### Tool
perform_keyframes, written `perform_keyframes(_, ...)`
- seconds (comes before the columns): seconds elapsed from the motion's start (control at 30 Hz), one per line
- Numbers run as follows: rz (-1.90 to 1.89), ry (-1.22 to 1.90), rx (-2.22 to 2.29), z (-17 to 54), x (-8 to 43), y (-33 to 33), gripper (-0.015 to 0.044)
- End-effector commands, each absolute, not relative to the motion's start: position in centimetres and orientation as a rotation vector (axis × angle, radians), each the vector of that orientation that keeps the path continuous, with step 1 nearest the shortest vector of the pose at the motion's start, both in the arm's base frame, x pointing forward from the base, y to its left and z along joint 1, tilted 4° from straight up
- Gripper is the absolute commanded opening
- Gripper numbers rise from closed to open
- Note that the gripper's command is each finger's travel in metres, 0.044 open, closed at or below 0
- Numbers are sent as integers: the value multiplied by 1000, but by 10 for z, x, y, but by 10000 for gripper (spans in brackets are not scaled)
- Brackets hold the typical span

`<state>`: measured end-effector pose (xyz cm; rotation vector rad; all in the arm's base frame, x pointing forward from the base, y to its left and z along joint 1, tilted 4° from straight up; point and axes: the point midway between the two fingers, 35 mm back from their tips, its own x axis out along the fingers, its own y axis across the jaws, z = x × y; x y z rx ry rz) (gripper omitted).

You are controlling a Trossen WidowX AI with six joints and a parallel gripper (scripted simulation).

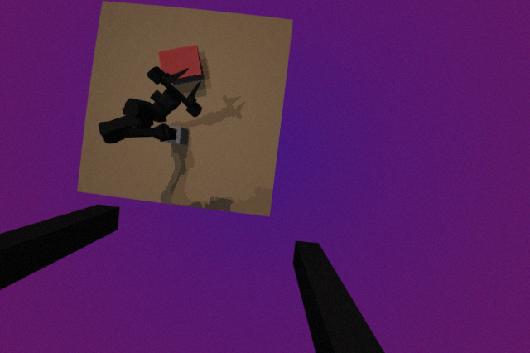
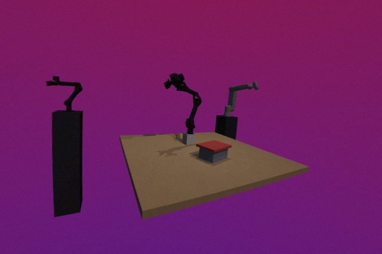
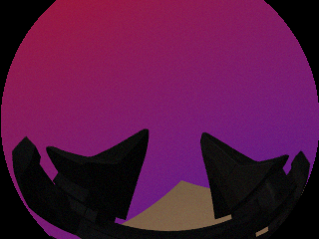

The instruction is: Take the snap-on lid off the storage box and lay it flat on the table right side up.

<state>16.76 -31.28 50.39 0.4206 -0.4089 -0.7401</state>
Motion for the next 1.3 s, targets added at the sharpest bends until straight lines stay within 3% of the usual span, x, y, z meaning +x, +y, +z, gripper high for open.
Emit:
perform_keyframes(0.0, -658, -314, 588, 455, 204, -306, 235)
perform_keyframes(0.33, -496, -24, 939, 333, 277, -255, 235)
perform_keyframes(0.6, -407, 237, 1156, 244, 307, -190, 235)
perform_keyframes(1.0, -341, 709, 1400, 118, 296, -68, 235)
perform_keyframes(1.27, -342, 772, 1419, 104, 289, -53, 235)
